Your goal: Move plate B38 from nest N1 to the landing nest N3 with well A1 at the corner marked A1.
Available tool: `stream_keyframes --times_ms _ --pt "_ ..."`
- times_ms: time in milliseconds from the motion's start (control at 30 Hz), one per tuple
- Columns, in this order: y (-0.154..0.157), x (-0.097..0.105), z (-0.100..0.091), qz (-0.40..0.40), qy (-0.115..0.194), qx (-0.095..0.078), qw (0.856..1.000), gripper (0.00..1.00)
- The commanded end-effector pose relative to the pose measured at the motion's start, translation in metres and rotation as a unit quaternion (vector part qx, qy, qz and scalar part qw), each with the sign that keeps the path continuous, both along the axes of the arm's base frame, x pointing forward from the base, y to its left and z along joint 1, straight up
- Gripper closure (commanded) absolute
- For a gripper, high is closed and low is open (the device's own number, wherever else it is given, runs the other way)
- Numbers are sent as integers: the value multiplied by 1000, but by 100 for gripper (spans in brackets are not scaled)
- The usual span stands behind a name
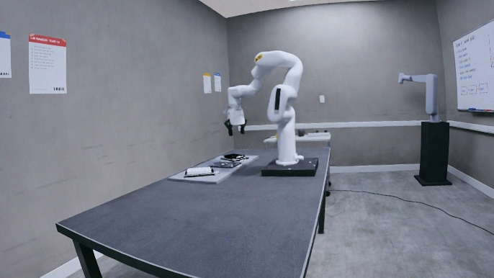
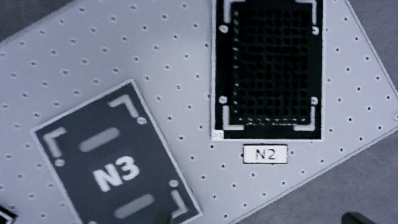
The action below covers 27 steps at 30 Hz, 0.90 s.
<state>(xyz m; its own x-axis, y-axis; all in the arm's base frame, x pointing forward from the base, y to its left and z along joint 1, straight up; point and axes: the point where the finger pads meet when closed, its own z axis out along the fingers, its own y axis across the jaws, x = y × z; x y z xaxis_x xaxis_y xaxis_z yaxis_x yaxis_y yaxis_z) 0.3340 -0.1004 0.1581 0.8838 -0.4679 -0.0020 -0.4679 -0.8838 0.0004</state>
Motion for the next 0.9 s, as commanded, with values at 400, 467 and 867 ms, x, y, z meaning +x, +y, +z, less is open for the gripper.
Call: stream_keyframes --times_ms 400,467,867 --pt "-54 -39 -43 1 -4 1 1000 0" --pt "-60 -44 -49 1 -4 1 1000 0" --pt "-60 -44 -49 1 -4 1 1000 0"
